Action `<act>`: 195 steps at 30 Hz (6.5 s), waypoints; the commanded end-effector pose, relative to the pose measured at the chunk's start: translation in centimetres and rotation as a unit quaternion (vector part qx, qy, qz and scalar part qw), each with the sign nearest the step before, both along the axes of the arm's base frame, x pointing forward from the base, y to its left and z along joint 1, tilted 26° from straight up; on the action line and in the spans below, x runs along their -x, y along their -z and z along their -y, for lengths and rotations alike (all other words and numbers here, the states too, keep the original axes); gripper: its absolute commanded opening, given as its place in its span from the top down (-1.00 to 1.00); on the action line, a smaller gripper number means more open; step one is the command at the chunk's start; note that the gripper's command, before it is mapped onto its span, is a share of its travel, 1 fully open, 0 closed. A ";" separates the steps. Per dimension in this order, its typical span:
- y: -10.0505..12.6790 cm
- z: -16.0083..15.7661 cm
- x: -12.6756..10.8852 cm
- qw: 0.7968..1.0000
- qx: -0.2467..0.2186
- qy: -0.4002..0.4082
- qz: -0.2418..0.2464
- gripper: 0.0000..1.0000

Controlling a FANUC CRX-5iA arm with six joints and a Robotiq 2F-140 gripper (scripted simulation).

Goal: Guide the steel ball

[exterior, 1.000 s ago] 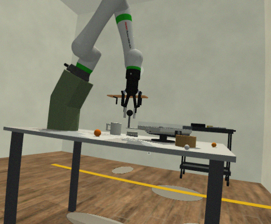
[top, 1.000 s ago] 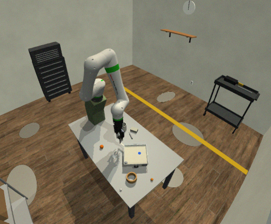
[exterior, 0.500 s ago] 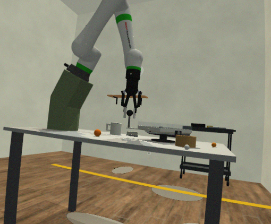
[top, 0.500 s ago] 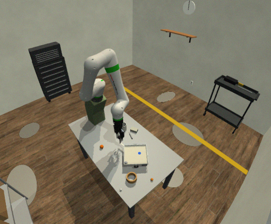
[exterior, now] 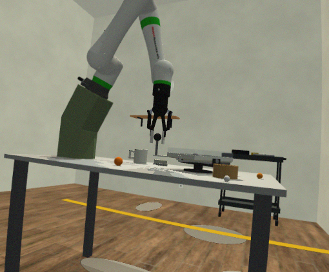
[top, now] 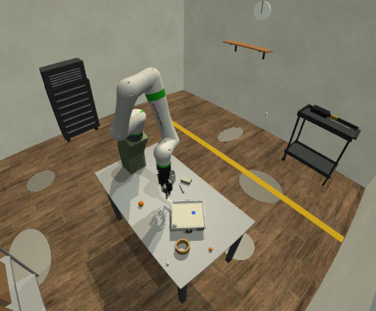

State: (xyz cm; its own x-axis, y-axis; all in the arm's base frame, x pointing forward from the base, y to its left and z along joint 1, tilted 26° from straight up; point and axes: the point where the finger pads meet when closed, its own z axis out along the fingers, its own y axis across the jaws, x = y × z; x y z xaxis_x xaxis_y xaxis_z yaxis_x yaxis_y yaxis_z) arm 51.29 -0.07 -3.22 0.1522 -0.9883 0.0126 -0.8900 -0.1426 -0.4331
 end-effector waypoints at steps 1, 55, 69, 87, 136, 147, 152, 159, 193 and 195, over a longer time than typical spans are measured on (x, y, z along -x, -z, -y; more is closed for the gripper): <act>0.0 0.0 0.0 1.000 0.000 0.000 0.000 0.15; 0.0 -0.2 0.0 1.000 0.000 0.000 0.000 0.80; 0.0 -0.3 0.0 1.000 0.000 0.000 0.000 0.80; 0.0 -0.3 0.0 1.000 0.000 0.000 0.000 0.80; -0.1 -0.4 0.1 1.000 0.000 0.000 0.000 0.80; -0.1 -0.4 0.1 1.000 0.000 0.000 0.000 0.80; -0.1 -0.4 0.1 1.000 0.000 0.000 0.000 0.80; -0.1 -0.4 0.1 1.000 0.000 0.000 0.000 0.80; -0.1 -0.5 0.1 1.000 0.000 0.000 0.000 0.80; -0.1 -0.5 0.1 1.000 0.000 0.000 0.000 0.80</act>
